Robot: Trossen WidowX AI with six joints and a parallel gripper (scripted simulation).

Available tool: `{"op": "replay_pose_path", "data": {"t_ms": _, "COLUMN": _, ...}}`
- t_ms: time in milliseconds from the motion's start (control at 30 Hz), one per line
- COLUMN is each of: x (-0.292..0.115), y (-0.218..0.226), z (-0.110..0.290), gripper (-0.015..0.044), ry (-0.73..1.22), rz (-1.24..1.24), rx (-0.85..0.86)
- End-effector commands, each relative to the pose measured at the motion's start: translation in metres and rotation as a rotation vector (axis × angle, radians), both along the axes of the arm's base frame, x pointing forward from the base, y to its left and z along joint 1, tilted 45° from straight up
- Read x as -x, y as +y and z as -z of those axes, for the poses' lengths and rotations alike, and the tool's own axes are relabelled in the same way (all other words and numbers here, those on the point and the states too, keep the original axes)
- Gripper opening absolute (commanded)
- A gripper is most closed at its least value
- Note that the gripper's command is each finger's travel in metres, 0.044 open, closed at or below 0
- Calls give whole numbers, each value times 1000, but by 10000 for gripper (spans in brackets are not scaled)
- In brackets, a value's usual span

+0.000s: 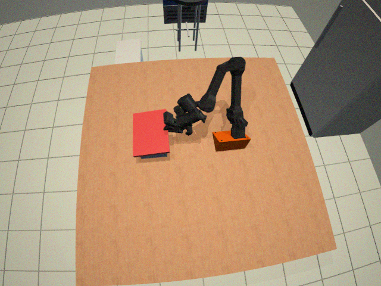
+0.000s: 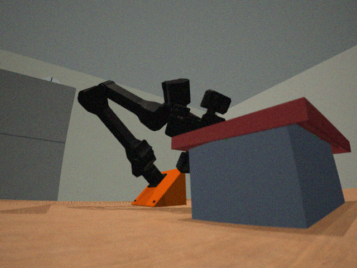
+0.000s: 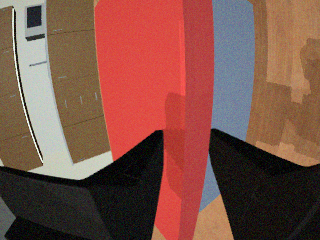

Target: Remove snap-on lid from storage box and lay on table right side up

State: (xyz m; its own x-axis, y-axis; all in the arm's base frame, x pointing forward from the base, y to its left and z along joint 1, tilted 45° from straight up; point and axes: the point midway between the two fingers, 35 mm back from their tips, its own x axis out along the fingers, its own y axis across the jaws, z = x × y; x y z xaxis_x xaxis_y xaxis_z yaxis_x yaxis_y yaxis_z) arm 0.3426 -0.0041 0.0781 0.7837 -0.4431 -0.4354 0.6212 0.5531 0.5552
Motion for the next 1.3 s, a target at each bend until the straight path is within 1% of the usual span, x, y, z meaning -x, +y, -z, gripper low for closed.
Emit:
{"op": "replay_pose_path", "data": {"t_ms": 0, "x": -1, "y": 0, "z": 0, "gripper": 0, "ry": 2, "rz": -3, "rx": 0}}
{"op": "replay_pose_path", "data": {"t_ms": 633, "x": -2, "y": 0, "z": 0, "gripper": 0, "ry": 2, "rz": -3, "rx": 0}}
{"op": "replay_pose_path", "data": {"t_ms": 1267, "x": -5, "y": 17, "z": -17, "gripper": 0, "ry": 6, "rz": -3, "rx": -1}}
